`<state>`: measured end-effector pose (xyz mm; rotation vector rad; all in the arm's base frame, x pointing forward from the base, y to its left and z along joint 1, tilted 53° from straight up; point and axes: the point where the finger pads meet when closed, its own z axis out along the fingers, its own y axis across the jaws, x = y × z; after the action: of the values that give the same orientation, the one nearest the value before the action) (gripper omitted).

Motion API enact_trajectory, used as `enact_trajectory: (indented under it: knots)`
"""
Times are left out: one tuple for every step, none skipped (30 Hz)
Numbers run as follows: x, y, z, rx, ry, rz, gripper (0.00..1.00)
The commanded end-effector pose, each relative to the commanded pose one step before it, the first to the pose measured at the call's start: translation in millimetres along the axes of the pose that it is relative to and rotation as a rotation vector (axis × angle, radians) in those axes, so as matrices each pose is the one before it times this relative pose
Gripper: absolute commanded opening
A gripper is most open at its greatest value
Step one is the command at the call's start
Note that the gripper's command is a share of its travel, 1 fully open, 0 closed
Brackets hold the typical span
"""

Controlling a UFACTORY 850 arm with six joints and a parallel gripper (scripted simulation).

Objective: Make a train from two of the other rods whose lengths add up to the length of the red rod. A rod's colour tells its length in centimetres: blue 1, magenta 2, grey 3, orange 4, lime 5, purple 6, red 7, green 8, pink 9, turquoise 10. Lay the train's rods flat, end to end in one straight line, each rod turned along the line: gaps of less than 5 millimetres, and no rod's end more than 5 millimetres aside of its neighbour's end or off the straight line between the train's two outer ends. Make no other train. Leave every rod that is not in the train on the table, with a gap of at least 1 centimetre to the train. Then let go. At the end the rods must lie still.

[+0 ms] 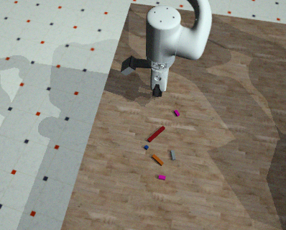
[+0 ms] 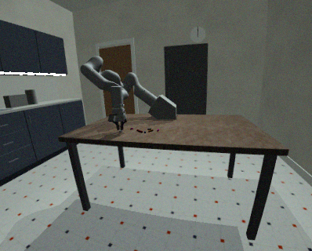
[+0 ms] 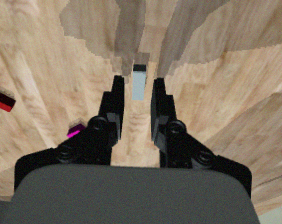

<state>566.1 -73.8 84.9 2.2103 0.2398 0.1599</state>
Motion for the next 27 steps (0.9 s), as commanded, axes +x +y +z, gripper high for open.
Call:
enact_trajectory:
  knots:
    - [0.58, 0.04, -0.57, 0.00008, 0.00122, 0.00039, 0.24]
    - [0.0, 0.0, 0.0, 0.0, 0.0, 0.0, 0.24]
    - [0.0, 0.0, 0.0, 0.0, 0.0, 0.0, 0.24]
    - [0.0, 0.0, 0.03, 0.0, 0.0, 0.0, 0.24]
    - [0.0, 0.0, 0.08, 0.0, 0.0, 0.0, 0.24]
    - [0.0, 0.0, 0.15, 0.0, 0.0, 0.0, 0.24]
    - [0.0, 0.0, 0.23, 0.0, 0.0, 0.0, 0.24]
    - [0.0, 0.0, 0.31, 0.0, 0.0, 0.0, 0.24]
    - [0.0, 0.0, 0.4, 0.0, 0.0, 0.0, 0.24]
    - [0.0, 0.0, 0.49, 0.0, 0.0, 0.0, 0.24]
    - [0.0, 0.0, 0.58, 0.0, 0.0, 0.0, 0.24]
    - [0.0, 0.0, 0.66, 0.0, 0.0, 0.0, 0.24]
    - [0.0, 0.0, 0.73, 0.0, 0.0, 0.0, 0.24]
    - [0.0, 0.0, 0.78, 0.0, 0.0, 0.0, 0.24]
    - [0.0, 0.0, 0.83, 0.0, 0.0, 0.0, 0.24]
    - [0.0, 0.0, 0.86, 0.0, 0.0, 0.0, 0.24]
    - [0.0, 0.0, 0.88, 0.0, 0.0, 0.0, 0.24]
    - [0.0, 0.0, 0.88, 0.0, 0.0, 0.0, 0.24]
    - [0.0, 0.0, 0.0, 0.0, 0.0, 0.0, 0.24]
    - [0.0, 0.0, 0.0, 0.0, 0.0, 0.0, 0.24]
    - [0.0, 0.0, 0.86, 0.0, 0.0, 0.0, 0.24]
    - [0.0, 0.0, 0.83, 0.0, 0.0, 0.0, 0.24]
    - [0.0, 0.0, 0.79, 0.0, 0.0, 0.0, 0.24]
    - [0.0, 0.0, 0.73, 0.0, 0.0, 0.0, 0.24]
    - [0.0, 0.0, 0.66, 0.0, 0.0, 0.0, 0.24]
    - [0.0, 0.0, 0.58, 0.0, 0.0, 0.0, 0.24]
    - [0.0, 0.0, 0.5, 0.0, 0.0, 0.0, 0.24]
